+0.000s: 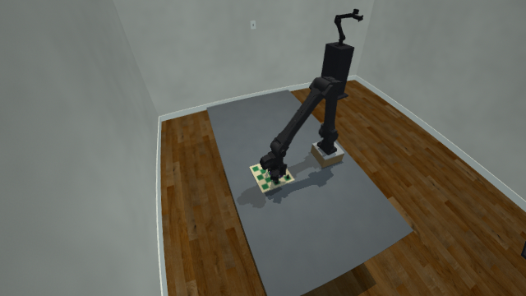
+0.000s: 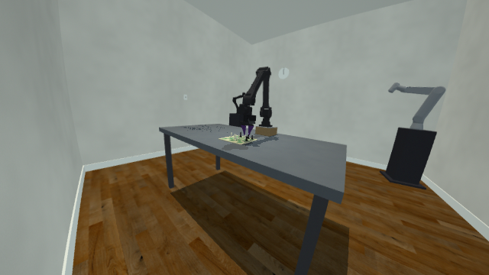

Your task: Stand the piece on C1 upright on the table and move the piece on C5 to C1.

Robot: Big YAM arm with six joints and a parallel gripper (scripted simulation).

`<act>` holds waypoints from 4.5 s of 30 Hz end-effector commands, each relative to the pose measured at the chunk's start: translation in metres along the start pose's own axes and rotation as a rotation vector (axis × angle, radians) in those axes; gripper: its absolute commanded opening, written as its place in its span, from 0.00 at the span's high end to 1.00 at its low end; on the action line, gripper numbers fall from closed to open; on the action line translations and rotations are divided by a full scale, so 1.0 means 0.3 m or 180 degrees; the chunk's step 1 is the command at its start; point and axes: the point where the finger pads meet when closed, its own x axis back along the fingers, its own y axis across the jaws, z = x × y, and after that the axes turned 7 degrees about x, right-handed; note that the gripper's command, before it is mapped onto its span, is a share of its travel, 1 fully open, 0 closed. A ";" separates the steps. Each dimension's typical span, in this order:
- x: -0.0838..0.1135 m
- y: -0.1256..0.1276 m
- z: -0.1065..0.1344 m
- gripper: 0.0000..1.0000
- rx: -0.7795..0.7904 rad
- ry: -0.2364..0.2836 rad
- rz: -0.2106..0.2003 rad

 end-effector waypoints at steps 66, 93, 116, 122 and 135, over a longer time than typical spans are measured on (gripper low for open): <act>0.051 -0.062 -0.069 0.64 0.0013 -0.0104 0.0138; 0.051 -0.062 -0.069 0.64 0.0013 -0.0104 0.0138; -0.080 -0.002 -0.018 0.64 0.0015 -0.0010 0.0016; -0.101 -0.006 -0.018 0.64 0.0015 -0.0022 0.0031; -0.089 -0.015 -0.024 0.64 0.0014 -0.0052 0.0071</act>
